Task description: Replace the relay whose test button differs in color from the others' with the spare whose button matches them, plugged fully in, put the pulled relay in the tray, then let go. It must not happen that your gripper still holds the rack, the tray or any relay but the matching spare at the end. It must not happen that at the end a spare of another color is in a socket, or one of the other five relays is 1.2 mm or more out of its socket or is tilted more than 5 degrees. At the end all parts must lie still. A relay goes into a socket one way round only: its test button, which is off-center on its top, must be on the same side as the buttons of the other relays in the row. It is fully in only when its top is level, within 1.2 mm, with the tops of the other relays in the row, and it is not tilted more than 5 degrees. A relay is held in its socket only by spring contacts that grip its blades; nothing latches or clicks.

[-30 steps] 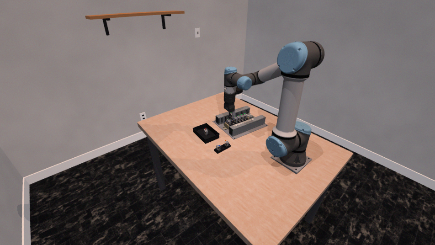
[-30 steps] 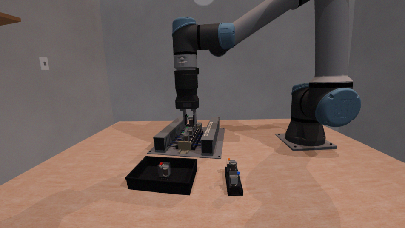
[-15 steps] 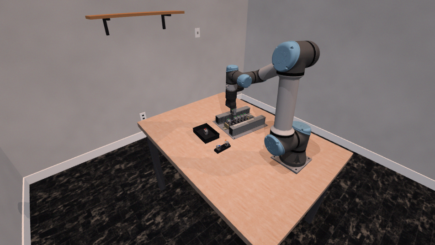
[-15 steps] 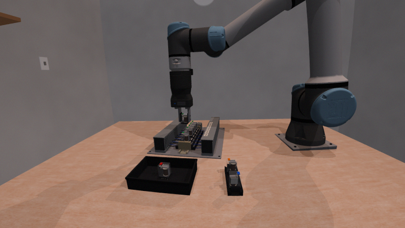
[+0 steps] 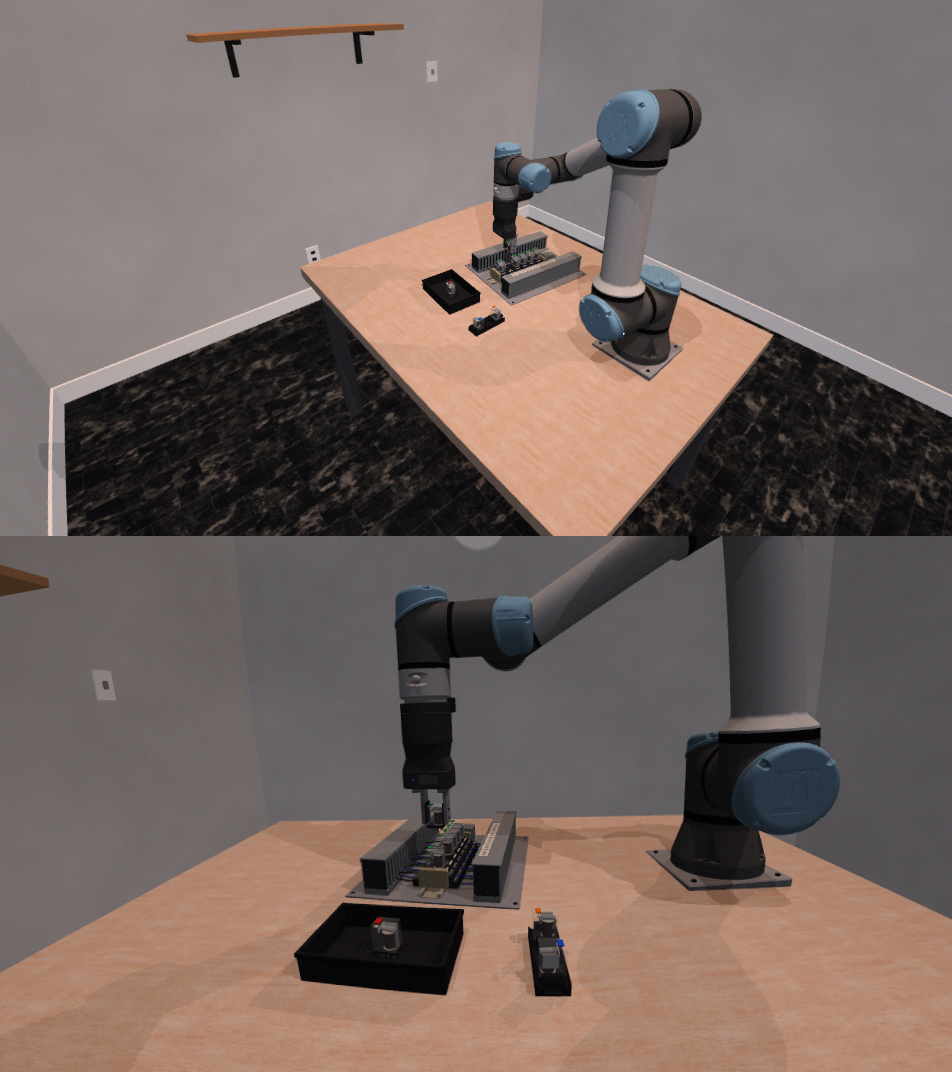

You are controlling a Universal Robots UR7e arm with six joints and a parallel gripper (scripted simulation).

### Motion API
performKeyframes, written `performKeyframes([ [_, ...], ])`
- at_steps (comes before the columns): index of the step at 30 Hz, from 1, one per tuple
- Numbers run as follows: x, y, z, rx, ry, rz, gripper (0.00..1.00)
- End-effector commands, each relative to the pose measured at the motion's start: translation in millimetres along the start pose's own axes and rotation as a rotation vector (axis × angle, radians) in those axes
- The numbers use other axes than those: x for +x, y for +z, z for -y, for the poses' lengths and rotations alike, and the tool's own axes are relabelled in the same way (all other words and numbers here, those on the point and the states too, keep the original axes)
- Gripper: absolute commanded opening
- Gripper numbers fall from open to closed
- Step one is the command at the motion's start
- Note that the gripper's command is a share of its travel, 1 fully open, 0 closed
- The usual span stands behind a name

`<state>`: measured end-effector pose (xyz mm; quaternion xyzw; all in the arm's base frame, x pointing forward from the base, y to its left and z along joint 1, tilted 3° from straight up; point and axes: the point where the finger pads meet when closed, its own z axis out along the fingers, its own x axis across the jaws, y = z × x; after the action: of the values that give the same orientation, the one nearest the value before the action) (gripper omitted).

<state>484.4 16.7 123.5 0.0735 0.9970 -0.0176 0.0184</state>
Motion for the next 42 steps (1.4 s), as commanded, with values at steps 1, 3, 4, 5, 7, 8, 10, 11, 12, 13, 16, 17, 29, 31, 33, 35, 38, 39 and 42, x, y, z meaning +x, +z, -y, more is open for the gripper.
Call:
performKeyframes([
  [1, 0.0, -0.6, -0.4, 0.000, 0.000, 0.002, 0.00],
  [3, 0.0, -0.6, -0.4, 0.000, 0.000, 0.002, 0.00],
  [4, 0.0, -0.6, -0.4, 0.000, 0.000, 0.002, 0.00],
  [5, 0.0, -0.6, -0.4, 0.000, 0.000, 0.002, 0.00],
  [7, 1.3, -0.6, -1.9, 0.000, 0.000, 0.002, 0.00],
  [8, 2.0, -0.6, -2.7, 0.000, 0.000, 0.002, 0.00],
  [10, 3.4, -0.7, -4.3, 0.000, 0.000, 0.002, 0.00],
  [11, 3.4, -0.7, -4.3, 0.000, 0.000, 0.002, 0.00],
  [12, 3.4, -0.7, -4.3, 0.000, 0.000, 0.002, 0.00],
  [13, 3.4, -0.7, -4.3, 0.000, 0.000, 0.002, 0.00],
  [16, 3.4, -0.7, -4.3, 0.000, 0.000, 0.002, 0.00],
  [17, 3.4, -0.7, -4.3, 0.000, 0.000, 0.002, 0.00],
  [29, 5.1, -0.7, -6.2, 0.000, 0.000, 0.002, 0.00],
  [31, 5.1, -0.7, -6.2, 0.000, 0.000, 0.002, 0.00],
  [33, 5.1, -0.7, -6.2, 0.000, 0.000, 0.002, 0.00],
  [35, 5.1, -0.7, -6.2, 0.000, 0.000, 0.002, 0.00],
  [38, 5.1, -0.7, -6.2, 0.000, 0.000, 0.002, 0.00],
  [39, 5.1, -0.7, -6.2, 0.000, 0.000, 0.002, 0.00],
  [42, 5.3, 6.5, -6.4, 0.000, 0.000, 0.002, 0.00],
])
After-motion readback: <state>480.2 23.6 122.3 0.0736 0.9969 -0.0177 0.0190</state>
